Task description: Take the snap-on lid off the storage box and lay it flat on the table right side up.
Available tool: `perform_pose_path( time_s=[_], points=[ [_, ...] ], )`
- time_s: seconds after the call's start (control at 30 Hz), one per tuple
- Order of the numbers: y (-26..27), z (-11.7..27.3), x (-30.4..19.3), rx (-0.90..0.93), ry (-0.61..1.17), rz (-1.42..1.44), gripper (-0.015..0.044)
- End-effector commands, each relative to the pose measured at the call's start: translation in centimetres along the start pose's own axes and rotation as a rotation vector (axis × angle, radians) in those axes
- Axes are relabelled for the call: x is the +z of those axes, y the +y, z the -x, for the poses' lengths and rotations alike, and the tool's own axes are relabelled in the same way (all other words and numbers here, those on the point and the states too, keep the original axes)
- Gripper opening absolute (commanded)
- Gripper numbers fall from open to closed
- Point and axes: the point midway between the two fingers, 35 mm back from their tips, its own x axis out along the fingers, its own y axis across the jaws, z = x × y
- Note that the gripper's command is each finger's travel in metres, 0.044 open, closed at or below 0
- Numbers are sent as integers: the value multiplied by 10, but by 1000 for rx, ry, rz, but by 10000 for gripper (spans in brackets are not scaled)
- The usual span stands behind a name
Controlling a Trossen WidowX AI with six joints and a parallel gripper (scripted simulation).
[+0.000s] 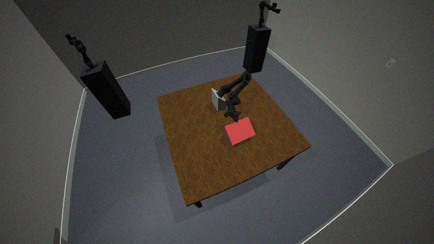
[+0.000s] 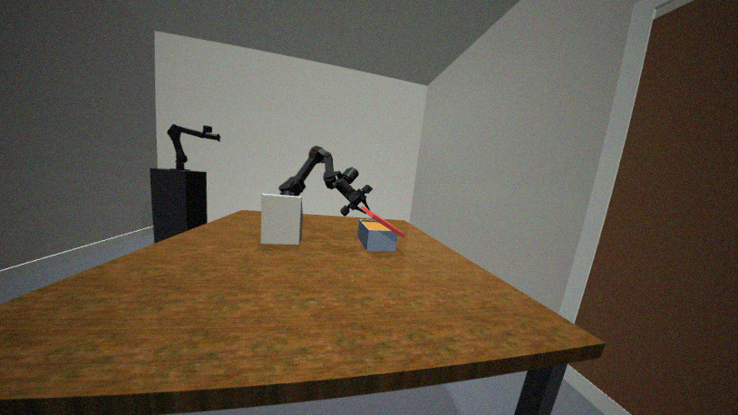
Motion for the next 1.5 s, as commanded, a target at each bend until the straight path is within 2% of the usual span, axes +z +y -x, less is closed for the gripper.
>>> perform_pose_path(
  time_s=[0.0,1.47],
  points=[
    [10,2,-1,11,2,12,0],
    [58,34,-1,11,1,14,0]
  ],
)
